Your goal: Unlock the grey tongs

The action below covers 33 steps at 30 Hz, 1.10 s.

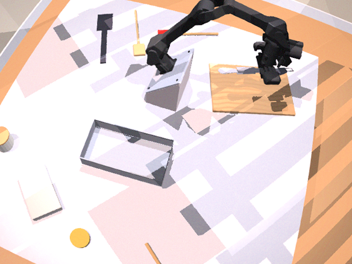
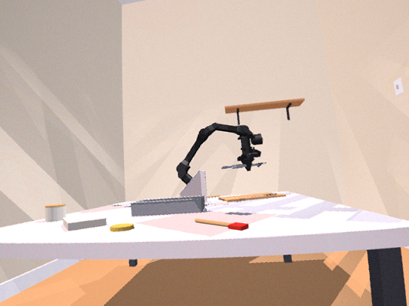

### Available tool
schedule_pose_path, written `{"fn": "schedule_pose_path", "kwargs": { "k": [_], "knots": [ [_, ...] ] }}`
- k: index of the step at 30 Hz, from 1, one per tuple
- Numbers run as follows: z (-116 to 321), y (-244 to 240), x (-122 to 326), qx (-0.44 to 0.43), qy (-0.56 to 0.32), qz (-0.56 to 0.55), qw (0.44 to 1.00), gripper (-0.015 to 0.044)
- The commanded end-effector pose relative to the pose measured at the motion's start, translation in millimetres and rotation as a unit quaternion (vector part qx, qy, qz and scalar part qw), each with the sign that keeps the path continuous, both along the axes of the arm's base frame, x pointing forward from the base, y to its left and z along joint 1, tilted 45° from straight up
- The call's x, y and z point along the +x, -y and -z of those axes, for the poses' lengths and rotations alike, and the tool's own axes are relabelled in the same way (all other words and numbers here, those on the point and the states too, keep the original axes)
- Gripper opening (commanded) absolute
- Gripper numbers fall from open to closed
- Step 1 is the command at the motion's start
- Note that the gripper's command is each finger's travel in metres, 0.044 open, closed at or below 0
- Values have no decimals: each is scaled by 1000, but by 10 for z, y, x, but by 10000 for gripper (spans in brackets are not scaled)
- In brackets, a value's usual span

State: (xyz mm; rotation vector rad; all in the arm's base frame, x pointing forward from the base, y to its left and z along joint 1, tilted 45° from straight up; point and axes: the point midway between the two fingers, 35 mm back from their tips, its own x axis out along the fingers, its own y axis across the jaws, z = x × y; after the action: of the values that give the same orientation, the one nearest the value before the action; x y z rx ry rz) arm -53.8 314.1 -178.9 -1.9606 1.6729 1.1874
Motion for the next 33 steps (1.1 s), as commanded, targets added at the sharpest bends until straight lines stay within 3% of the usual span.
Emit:
{"fn": "schedule_pose_path", "kwargs": {
  "k": [1,5,17,33],
  "knots": [
    [24,45,-326,-5,16,20,1000,-150],
    [47,101,-532,-11,27,32,999,-150],
    [54,100,-542,-8,27,33,999,-150],
    [192,-6,-541,101,7,58,993,-150]
  ]
}}
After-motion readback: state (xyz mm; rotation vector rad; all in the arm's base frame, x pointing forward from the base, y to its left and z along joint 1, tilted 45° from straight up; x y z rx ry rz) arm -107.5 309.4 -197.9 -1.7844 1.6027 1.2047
